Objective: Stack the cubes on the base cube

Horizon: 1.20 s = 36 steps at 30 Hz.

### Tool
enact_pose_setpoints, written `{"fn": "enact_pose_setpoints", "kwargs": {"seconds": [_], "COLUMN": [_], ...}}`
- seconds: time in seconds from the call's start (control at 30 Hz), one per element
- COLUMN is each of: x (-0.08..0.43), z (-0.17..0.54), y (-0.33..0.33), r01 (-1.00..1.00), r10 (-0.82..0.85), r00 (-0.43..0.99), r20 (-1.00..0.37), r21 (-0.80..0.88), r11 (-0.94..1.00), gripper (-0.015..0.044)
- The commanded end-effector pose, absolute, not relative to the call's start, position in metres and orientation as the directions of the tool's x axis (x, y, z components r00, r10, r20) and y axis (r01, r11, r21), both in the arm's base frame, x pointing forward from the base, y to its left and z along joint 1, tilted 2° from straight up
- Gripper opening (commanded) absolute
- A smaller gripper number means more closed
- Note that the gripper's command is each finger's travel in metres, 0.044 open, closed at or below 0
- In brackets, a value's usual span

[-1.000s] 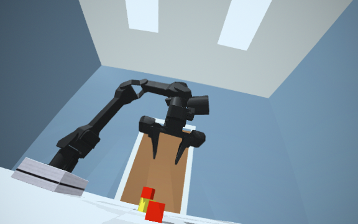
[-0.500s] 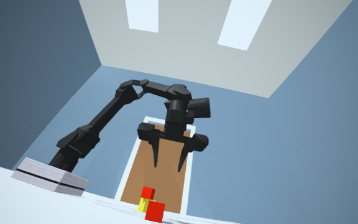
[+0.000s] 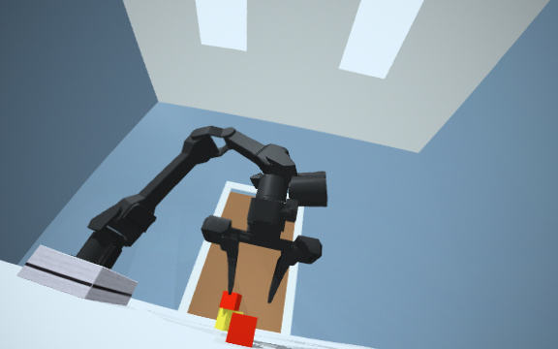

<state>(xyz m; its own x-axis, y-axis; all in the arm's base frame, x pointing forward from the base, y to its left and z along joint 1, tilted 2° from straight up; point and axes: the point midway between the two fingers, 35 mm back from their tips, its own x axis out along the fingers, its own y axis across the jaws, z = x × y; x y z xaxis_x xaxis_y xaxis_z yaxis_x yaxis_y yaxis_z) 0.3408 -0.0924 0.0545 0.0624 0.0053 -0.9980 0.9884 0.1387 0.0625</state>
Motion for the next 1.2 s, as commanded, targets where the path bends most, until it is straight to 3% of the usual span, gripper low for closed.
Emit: {"fn": "enact_pose_setpoints", "kwargs": {"seconds": [0.0,0.7,0.9,1.17], "x": [0.339,0.341,0.341,0.342], "z": [0.048,0.017,0.017,0.027], "y": [-0.091,-0.091,-0.091,-0.091], "r01": [0.989,0.989,0.989,0.989], "r10": [0.011,0.011,0.011,0.011], "r00": [0.058,0.058,0.058,0.058], "r20": [-0.998,-0.998,-0.998,-0.998], "r21": [0.059,0.059,0.059,0.059], "r11": [0.133,0.133,0.133,0.133], "gripper": [0.0265,0.0265,0.0108,0.0105]}}
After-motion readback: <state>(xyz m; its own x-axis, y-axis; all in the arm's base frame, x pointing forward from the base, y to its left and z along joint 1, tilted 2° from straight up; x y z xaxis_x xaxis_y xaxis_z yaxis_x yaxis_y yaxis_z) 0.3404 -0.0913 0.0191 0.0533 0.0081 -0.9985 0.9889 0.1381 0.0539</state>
